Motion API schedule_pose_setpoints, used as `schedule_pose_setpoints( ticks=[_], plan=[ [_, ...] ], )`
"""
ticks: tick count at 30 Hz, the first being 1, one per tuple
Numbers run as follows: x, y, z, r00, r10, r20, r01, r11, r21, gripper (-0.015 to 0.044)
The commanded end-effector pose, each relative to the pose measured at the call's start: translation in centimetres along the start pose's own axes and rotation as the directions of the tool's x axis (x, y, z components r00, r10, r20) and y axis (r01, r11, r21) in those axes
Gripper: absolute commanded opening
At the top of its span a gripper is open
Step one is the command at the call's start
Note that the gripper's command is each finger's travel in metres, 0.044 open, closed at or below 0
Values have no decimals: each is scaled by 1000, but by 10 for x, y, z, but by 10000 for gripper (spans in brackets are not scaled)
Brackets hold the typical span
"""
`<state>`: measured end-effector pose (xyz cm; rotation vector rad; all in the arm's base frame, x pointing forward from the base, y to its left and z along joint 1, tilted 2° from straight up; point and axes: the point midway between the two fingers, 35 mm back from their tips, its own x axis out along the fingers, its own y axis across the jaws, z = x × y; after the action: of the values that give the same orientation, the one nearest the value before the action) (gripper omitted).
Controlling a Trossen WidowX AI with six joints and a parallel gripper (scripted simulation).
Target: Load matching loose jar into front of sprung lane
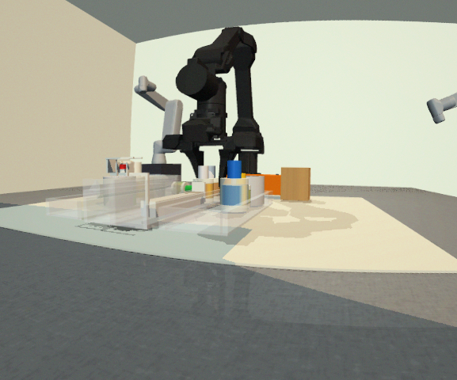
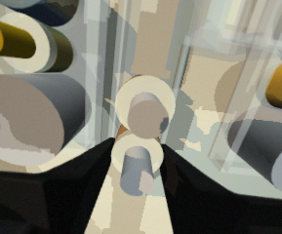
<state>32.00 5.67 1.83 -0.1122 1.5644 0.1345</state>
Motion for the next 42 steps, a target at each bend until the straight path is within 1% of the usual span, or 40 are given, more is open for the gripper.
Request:
schedule_pose_setpoints(
  ticks=[1,10,20,21,25,30,34,42],
  plan=[
    [0,0,-1,1000,1,1,-1,1000,4,0],
    [0,0,-1,1000,1,1,-1,1000,4,0],
    [0,0,0,1000,1,1,-1,1000,4,263],
    [0,0,0,1000,1,1,-1,1000,4,277],
    [-3,0,0,1000,1,1,-1,1000,4,277],
    [-19,0,0,1000,1,1,-1,1000,4,277],
    [-20,0,-1,1000,1,1,-1,1000,4,277],
    [-22,0,-22,1000,1,0,-1,1000,4,277]
  ],
)
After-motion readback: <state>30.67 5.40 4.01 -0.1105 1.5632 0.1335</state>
